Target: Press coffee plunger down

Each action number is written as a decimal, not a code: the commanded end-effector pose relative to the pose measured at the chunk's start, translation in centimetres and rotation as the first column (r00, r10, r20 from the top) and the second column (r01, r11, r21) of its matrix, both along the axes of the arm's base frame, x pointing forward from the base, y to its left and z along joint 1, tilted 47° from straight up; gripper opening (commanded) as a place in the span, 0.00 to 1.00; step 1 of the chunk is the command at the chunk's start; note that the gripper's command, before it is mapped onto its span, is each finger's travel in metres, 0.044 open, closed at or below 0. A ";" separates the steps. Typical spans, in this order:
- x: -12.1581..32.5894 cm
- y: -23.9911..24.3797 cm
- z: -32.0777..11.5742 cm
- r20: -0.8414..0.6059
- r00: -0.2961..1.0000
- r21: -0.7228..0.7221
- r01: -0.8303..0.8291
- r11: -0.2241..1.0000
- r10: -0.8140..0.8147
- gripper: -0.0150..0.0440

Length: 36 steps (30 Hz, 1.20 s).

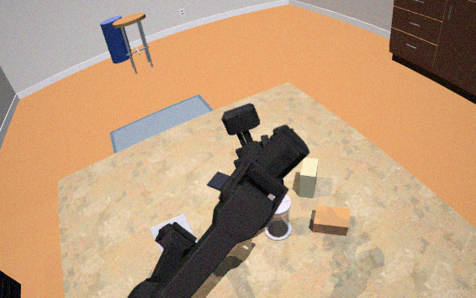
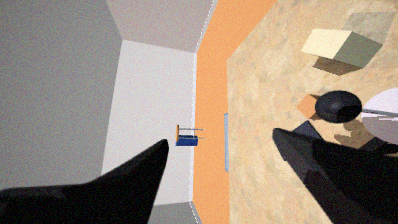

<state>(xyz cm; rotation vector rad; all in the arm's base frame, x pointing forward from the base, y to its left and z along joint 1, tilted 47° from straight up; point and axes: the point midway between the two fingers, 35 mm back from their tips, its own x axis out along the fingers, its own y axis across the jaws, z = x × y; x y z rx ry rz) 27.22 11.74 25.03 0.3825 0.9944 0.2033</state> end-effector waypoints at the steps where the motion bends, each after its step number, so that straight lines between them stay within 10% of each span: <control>1: -0.7 -1.7 -5.3 -0.074 0.977 -0.401 0.155 0.903 -0.201 1.00; 12: -0.9 -0.5 -2.9 0.435 0.900 -0.864 0.409 0.293 0.025 1.00; 36: -0.8 -4.6 -7.1 0.457 0.887 -0.863 0.424 0.275 0.065 1.00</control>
